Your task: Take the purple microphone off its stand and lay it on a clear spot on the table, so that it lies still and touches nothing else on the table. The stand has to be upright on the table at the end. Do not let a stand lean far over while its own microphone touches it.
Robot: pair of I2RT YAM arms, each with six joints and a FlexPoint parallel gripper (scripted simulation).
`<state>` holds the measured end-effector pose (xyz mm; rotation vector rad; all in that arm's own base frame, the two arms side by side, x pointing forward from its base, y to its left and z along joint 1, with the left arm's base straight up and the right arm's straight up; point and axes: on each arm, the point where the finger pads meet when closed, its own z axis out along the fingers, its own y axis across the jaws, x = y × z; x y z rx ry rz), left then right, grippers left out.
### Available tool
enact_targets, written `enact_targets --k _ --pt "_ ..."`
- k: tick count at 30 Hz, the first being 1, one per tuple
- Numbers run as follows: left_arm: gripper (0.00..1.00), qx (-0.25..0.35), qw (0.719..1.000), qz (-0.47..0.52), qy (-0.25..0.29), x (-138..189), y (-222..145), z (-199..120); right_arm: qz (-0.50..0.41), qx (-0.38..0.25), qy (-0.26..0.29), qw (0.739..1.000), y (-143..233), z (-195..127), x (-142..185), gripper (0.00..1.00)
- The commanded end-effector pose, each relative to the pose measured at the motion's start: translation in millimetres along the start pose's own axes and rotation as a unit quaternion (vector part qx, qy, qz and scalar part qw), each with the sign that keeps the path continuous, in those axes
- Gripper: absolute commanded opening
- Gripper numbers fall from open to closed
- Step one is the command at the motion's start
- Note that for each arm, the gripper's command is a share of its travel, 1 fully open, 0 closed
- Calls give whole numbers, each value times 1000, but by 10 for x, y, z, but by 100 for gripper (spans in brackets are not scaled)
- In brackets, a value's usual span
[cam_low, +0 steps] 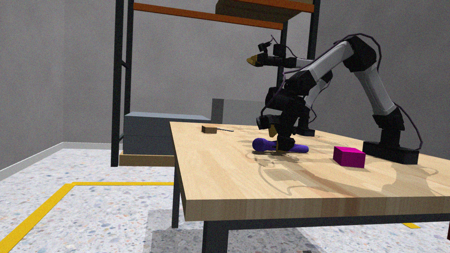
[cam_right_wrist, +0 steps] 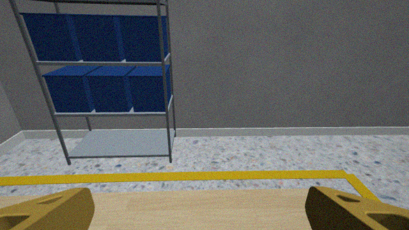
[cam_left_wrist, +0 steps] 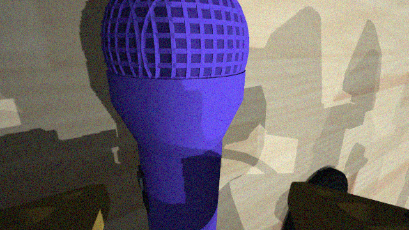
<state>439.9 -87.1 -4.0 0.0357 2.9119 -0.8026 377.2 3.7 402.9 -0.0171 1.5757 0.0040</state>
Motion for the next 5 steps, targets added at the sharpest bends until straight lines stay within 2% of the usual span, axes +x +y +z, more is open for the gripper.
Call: enact_targets --k 1,5 --pt "89 9 999 17 -27 -127 -144 -357 -5 -5 -42 999 13 -64 -327 98" --pt "89 9 999 17 -27 -127 -144 -357 -5 -5 -42 999 13 -64 -327 98"
